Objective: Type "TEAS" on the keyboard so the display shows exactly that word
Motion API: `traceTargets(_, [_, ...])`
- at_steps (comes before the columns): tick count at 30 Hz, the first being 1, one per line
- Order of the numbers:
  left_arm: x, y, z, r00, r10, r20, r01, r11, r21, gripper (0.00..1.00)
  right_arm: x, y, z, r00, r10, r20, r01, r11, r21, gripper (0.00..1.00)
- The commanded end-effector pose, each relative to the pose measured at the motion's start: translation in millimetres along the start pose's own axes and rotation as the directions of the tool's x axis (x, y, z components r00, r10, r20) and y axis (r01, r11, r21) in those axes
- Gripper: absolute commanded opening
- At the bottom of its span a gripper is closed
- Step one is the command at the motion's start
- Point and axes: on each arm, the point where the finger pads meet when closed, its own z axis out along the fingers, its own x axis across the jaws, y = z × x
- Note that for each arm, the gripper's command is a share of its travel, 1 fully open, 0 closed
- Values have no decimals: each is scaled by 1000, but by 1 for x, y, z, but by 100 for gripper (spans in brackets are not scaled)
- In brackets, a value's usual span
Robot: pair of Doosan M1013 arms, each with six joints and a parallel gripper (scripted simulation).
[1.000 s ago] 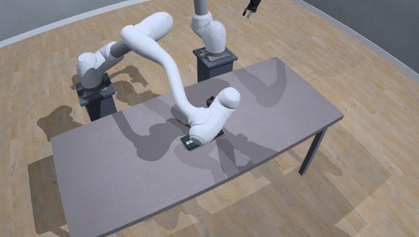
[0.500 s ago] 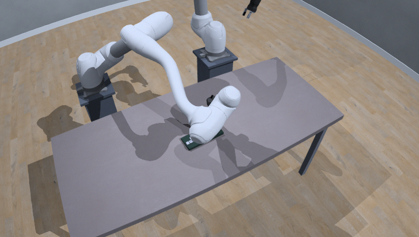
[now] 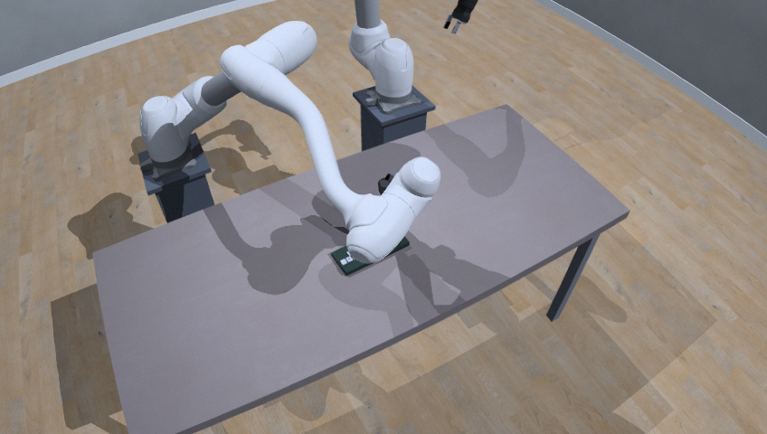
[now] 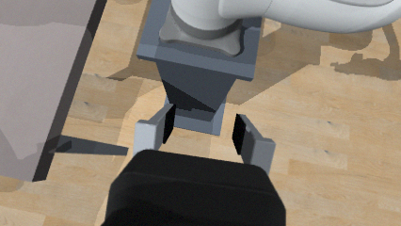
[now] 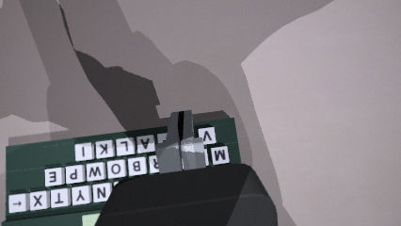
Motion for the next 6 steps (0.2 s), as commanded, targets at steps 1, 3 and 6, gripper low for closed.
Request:
traceTargets(1, [0,0,0,1000,0,0,0,1000,-1,100,0,0,-2,1000,0,-1,0,1000,-3,0])
traceTargets(3, [0,0,0,1000,0,0,0,1000,-1,100,0,0,-2,1000,0,-1,0,1000,-3,0])
traceTargets(6, [0,0,0,1000,0,0,0,1000,-1,100,0,0,-2,1000,0,-1,0,1000,-3,0])
